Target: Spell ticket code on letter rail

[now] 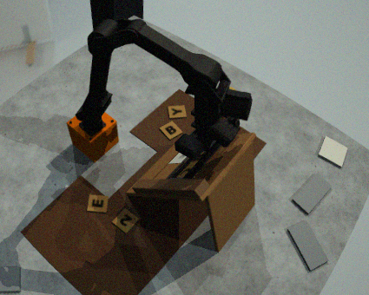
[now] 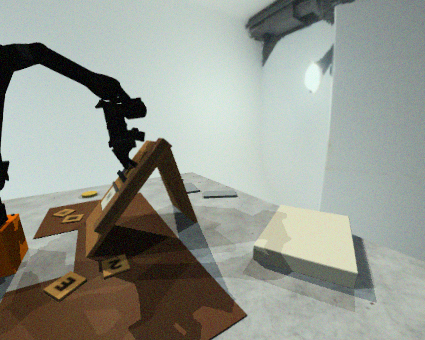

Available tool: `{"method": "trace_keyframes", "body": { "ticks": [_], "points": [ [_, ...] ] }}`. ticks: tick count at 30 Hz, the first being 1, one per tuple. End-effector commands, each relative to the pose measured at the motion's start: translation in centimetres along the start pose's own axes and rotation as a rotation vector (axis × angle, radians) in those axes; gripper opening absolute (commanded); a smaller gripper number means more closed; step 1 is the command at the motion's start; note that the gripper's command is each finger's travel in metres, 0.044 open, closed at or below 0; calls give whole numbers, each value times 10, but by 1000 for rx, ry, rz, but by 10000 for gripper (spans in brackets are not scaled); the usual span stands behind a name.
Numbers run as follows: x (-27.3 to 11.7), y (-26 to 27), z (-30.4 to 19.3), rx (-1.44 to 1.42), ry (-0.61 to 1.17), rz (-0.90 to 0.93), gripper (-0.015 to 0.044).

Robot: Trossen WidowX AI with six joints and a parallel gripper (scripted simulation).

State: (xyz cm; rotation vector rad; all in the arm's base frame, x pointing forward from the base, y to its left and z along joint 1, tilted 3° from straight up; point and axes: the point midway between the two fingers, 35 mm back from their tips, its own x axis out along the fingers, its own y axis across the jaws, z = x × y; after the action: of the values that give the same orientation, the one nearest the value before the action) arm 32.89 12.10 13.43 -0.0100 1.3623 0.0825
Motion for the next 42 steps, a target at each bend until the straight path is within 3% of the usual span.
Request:
{"method": "trace_keyframes", "body": {
  "ticks": [1,30,42],
  "points": [
    [0,-3,1,-1,-2,-2,0],
    [-23,-1,-19,-1,0,-2,0],
    [-101,-23,-58,-31,-380,-12,315]
  ]
}}
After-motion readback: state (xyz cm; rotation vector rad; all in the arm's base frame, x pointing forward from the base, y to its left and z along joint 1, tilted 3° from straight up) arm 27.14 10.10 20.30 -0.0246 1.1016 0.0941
